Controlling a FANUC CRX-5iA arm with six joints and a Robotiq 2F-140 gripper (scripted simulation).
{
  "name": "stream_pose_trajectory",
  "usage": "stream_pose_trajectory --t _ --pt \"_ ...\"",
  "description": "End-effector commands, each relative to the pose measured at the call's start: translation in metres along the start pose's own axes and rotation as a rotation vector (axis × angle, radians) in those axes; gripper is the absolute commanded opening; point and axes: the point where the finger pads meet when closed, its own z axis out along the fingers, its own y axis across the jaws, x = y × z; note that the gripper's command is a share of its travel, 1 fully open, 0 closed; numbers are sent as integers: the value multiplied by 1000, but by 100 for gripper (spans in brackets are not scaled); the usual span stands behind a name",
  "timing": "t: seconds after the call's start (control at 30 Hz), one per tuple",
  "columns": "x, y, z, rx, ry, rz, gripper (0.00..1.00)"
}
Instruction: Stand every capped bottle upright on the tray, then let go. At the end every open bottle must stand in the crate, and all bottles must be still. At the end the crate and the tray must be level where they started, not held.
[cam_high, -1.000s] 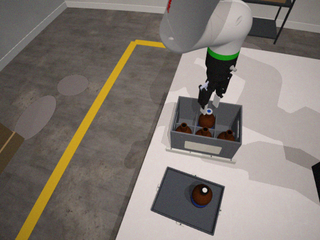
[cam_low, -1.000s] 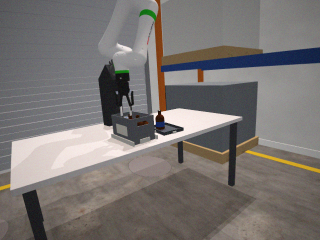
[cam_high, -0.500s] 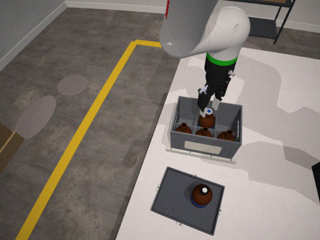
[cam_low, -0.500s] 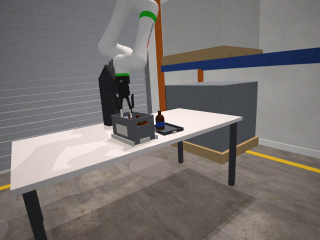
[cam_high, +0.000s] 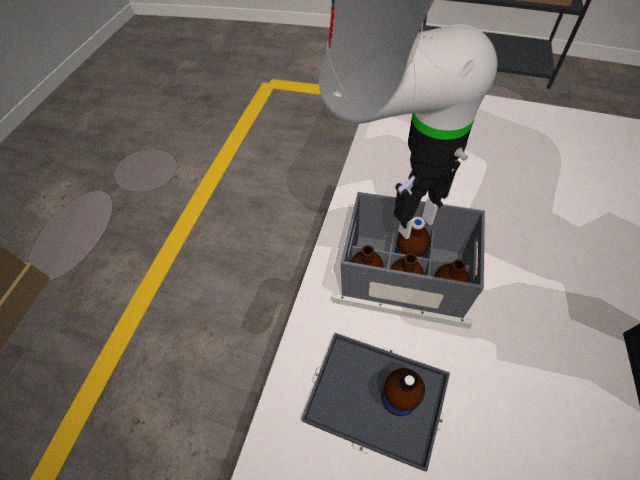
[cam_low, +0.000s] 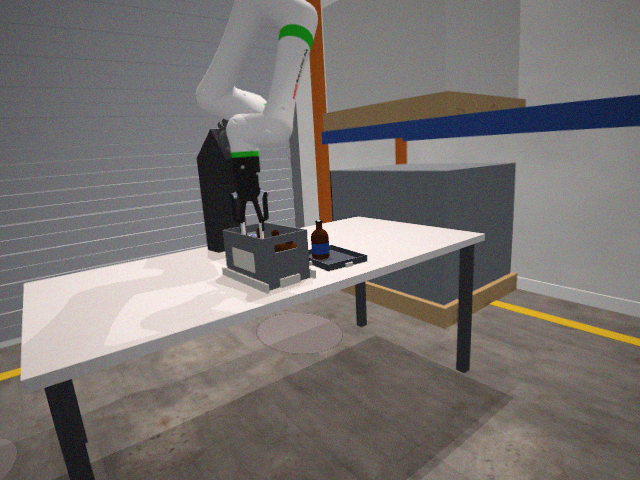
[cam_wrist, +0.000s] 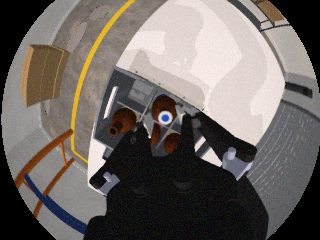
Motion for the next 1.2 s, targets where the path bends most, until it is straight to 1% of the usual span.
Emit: stream_pose_trajectory --t 0.0,0.27,0.3,1.17 --pt "0 0 4 0 0 0 38" --pt "0 0 11 0 0 0 38" --pt "0 0 10 0 0 0 0" --pt "0 0 10 0 0 0 0"
